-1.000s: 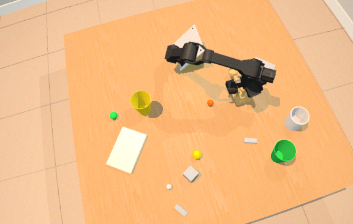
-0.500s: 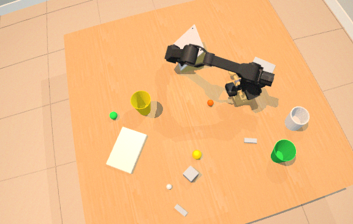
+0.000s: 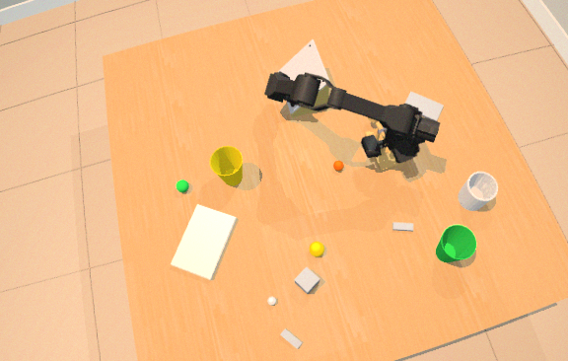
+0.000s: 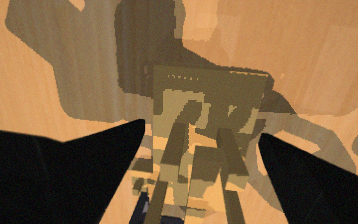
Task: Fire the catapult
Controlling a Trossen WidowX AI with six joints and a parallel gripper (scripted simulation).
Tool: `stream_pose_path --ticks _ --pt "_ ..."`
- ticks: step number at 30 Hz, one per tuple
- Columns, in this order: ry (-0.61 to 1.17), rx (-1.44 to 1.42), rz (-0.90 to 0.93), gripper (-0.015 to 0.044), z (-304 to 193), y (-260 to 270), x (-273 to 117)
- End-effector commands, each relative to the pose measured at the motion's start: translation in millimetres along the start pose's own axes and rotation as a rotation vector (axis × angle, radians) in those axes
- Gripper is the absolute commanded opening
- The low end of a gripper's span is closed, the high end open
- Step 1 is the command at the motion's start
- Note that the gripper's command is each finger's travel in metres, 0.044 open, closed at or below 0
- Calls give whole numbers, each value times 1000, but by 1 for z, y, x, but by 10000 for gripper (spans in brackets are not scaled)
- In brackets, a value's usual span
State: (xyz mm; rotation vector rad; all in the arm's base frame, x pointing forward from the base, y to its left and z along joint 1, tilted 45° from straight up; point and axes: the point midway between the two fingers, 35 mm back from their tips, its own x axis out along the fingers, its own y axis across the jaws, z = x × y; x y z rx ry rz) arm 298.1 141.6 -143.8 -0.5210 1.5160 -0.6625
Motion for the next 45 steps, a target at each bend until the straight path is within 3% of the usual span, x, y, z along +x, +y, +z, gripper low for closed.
stream_pose_path --ticks 1,8,13,17,25,45 --pt "0 0 0 309 0 0 0" --pt "0 0 0 125 0 0 0" --pt "0 0 0 92 0 0 0" --pt "1 -1 0 0 0 1 -39" --pt "1 -23 0 0 0 0 -50" --pt "-1 -683 -4 0 -4 12 -48"
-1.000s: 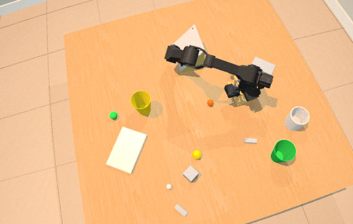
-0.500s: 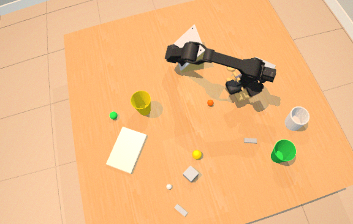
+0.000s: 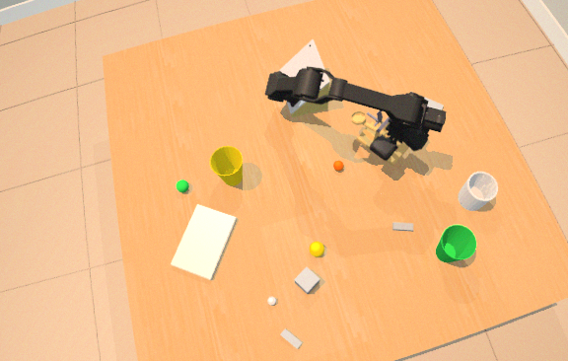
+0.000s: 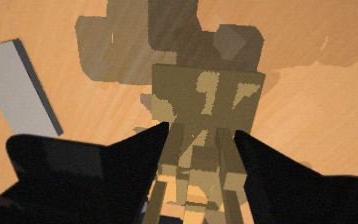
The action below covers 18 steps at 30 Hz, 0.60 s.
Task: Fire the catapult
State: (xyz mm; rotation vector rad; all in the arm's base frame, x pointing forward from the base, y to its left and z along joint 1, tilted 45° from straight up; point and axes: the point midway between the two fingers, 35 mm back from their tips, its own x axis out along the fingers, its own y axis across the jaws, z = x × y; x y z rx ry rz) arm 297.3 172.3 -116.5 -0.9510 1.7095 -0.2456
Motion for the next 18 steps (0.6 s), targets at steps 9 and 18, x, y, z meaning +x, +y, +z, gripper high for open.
stream_pose_path --ticks 9,18 --pt "-18 -148 9 0 5 14 -7" --pt "-18 -148 9 0 6 14 5"
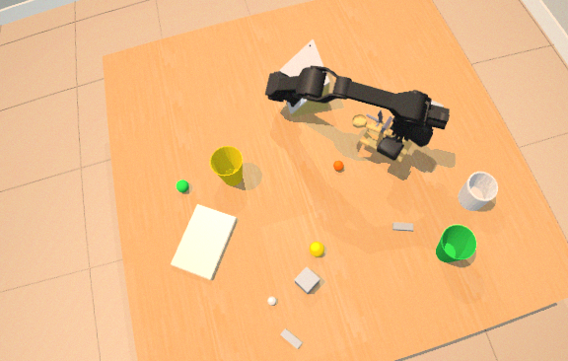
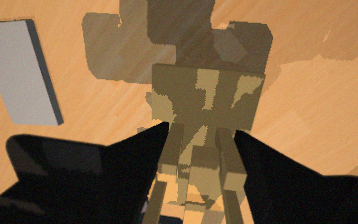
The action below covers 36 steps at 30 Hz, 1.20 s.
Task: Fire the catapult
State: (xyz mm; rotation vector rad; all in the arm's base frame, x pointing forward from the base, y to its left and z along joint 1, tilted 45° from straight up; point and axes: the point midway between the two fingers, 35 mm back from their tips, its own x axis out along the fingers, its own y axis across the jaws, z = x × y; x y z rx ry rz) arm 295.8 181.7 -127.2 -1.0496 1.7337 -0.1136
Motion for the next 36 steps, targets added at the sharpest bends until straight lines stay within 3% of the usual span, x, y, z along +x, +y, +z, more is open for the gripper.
stream_pose_path --ticks 1,29,36 --pt "-4 -5 3 0 0 1 5" --pt "4 2 8 0 1 1 38" --pt "4 2 8 184 1 1 38"
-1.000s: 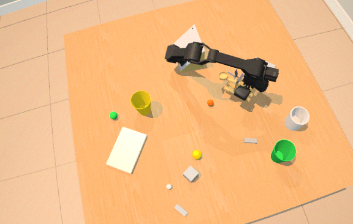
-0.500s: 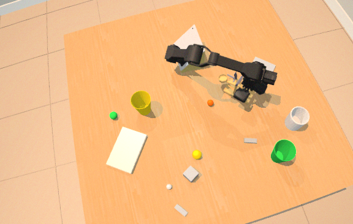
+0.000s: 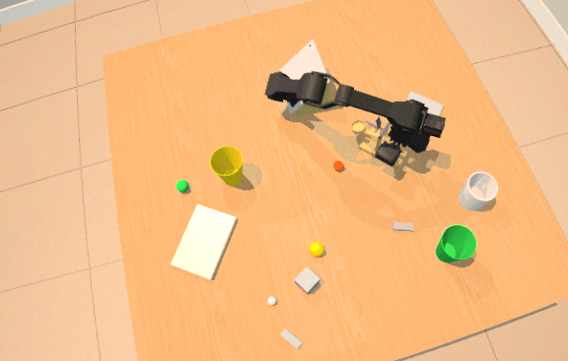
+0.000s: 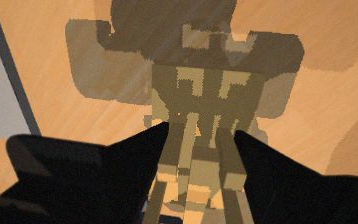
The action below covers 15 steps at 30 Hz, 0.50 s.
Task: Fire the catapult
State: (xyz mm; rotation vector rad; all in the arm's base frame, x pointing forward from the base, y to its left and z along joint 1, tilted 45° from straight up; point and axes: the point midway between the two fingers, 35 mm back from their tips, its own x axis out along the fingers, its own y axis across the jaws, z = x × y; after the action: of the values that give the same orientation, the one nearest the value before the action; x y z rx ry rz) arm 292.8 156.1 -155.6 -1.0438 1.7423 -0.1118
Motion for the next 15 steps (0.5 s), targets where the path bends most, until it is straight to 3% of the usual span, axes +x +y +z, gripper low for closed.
stream_pose_path --ticks 1,10,15 --pt "-1 2 1 210 1 0 -1" --pt "-1 2 1 440 2 0 -10" --pt "-1 -1 4 440 3 1 -79"
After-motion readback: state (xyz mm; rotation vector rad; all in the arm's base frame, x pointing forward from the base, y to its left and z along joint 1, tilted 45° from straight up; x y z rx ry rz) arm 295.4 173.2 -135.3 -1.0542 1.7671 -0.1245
